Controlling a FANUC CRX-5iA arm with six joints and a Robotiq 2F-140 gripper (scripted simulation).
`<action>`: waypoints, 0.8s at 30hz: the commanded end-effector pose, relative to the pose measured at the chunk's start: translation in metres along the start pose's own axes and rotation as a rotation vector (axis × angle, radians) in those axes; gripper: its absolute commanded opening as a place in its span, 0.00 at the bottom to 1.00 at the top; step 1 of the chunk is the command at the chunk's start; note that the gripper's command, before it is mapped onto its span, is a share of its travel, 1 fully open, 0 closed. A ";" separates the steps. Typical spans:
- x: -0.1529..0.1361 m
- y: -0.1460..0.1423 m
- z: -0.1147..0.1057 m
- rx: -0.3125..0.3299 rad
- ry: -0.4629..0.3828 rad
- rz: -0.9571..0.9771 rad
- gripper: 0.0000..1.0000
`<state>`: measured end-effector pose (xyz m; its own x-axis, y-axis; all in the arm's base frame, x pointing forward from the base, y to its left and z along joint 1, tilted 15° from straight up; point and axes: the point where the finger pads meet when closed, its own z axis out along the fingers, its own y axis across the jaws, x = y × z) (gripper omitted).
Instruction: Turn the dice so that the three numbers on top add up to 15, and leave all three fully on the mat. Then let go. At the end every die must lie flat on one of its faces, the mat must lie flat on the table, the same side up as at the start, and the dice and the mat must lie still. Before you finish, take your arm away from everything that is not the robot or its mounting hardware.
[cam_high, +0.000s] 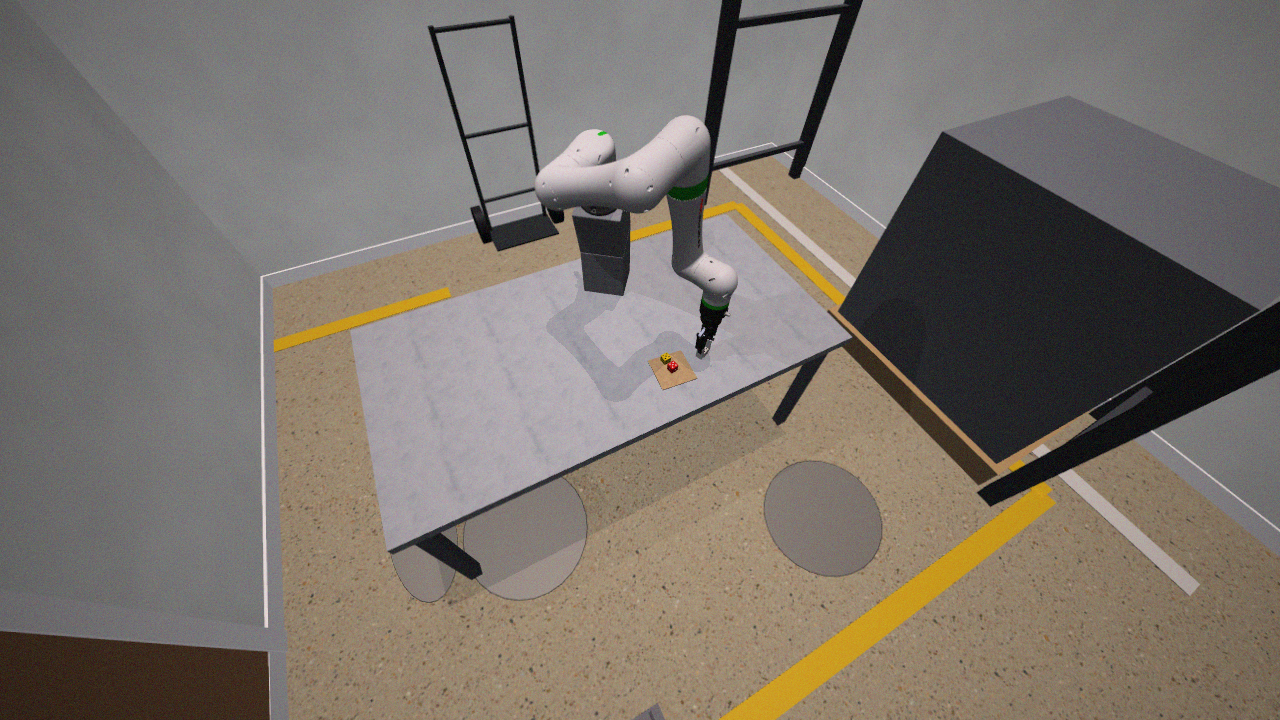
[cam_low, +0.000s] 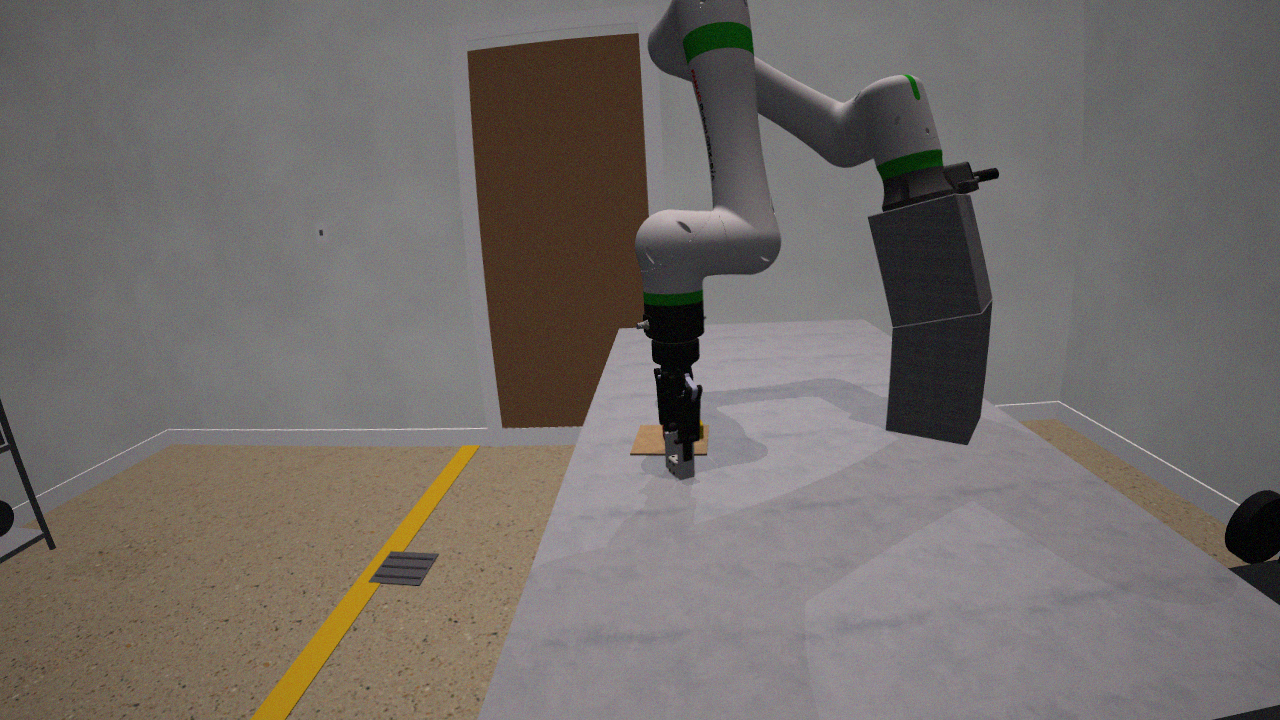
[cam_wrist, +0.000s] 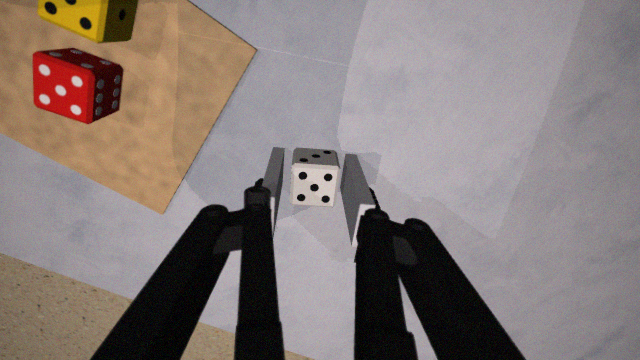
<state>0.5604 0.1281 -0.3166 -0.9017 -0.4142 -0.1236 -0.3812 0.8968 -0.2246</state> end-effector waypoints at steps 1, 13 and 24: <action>0.000 0.000 0.000 0.000 0.000 0.000 0.28; 0.000 0.000 0.000 0.000 0.000 0.000 0.28; 0.000 0.000 0.000 0.000 0.000 0.000 0.16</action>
